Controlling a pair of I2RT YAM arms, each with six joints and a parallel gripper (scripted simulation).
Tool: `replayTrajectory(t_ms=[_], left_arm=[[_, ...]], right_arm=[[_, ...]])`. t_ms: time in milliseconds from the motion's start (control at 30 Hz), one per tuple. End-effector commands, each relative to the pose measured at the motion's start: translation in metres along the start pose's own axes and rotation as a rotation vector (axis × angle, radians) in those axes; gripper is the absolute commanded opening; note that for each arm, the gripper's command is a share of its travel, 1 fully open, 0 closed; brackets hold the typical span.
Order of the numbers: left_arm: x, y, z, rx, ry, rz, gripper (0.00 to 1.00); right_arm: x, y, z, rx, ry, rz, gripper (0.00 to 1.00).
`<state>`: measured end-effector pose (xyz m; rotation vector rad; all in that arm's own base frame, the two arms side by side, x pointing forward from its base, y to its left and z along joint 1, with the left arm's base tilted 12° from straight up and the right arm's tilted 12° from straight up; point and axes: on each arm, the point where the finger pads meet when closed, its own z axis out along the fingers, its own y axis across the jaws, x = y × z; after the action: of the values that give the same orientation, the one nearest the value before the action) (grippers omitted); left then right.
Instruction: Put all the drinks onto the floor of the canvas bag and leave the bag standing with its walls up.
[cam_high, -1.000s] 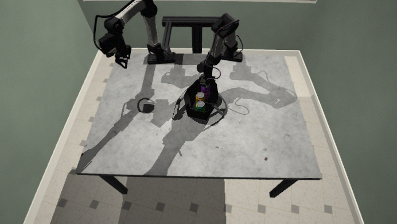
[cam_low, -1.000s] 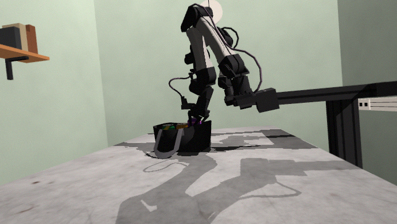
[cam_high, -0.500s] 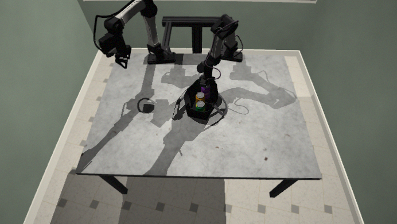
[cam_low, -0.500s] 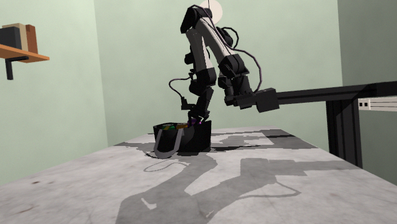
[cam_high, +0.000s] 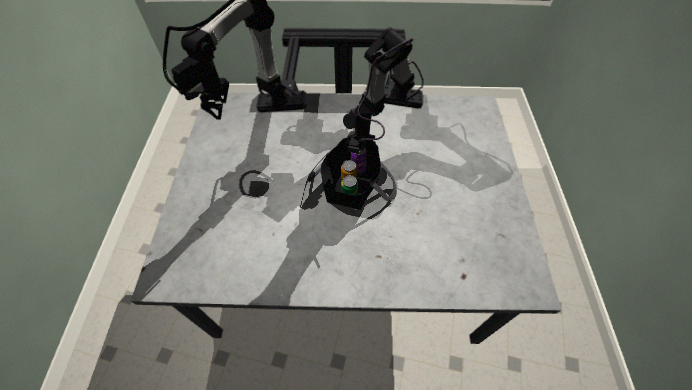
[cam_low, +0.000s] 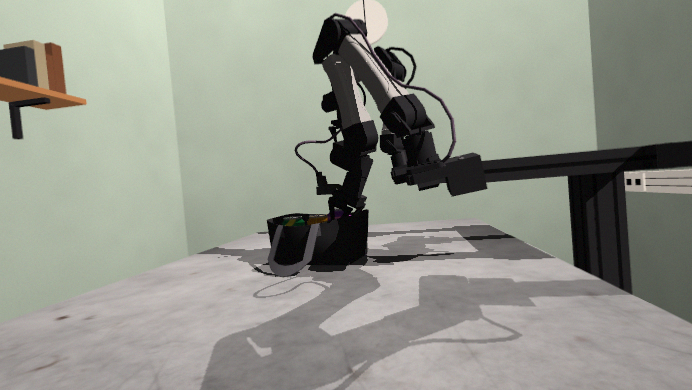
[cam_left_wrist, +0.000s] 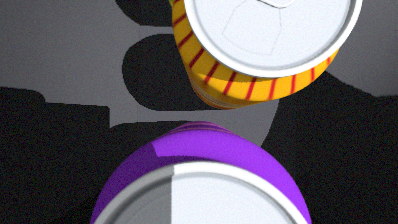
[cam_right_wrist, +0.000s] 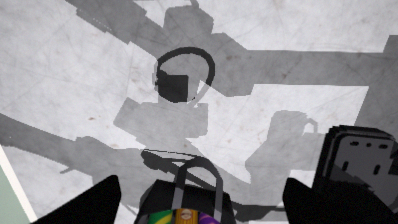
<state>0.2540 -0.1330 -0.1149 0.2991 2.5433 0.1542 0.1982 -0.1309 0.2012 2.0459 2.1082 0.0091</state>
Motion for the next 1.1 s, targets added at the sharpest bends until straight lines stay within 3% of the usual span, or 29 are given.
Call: replayTrajectory(t_ms=[0,1000,1033,1067], left_arm=[[-0.020,-0.006,0.005,0.013,-0.069,-0.029,0.70],[-0.013,-0.010,0.015,0.019,-0.068,-0.014,0.70],[-0.012,-0.010,0.015,0.019,-0.067,-0.014,0.84],[-0.012,-0.010,0.015,0.019,-0.067,-0.014,0.84]], right_arm=[[0.000,-0.002,-0.005,-0.010,-0.019,0.007,0.86],[0.000,-0.002,-0.005,-0.010,-0.019,0.007,0.86],[0.000,-0.002,-0.005,-0.010,-0.019,0.007,0.86],[0.000,-0.002,-0.005,-0.010,-0.019,0.007,0.86]])
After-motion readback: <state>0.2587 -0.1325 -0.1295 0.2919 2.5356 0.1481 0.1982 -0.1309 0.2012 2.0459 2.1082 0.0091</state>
